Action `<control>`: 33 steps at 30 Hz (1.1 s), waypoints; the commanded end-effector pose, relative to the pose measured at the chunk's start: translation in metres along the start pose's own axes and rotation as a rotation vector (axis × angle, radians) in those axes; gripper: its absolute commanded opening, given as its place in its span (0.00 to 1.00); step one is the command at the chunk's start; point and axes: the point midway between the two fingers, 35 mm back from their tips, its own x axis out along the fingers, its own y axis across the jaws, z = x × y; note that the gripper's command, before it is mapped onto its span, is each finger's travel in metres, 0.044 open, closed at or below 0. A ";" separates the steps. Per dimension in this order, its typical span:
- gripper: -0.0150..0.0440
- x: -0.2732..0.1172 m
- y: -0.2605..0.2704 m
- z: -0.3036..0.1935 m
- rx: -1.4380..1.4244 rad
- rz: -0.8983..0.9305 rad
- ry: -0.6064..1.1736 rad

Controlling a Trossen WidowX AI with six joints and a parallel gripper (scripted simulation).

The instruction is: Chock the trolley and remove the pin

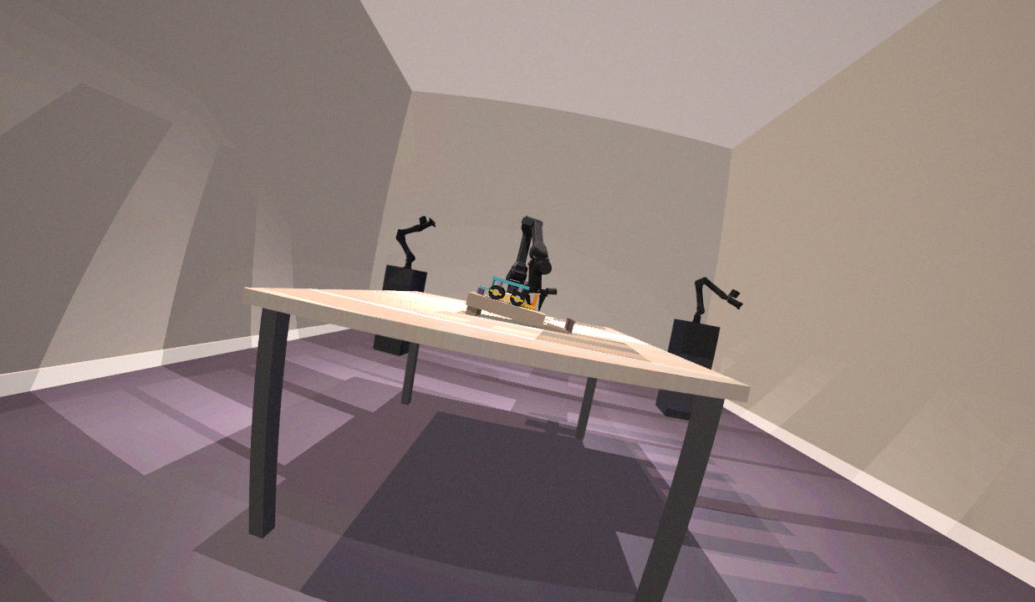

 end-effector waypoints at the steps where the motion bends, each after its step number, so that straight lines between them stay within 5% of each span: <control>1: 0.58 0.001 0.003 0.000 -0.002 -0.004 -0.003; 33: 0.58 0.006 0.024 -0.001 -0.002 -0.003 -0.003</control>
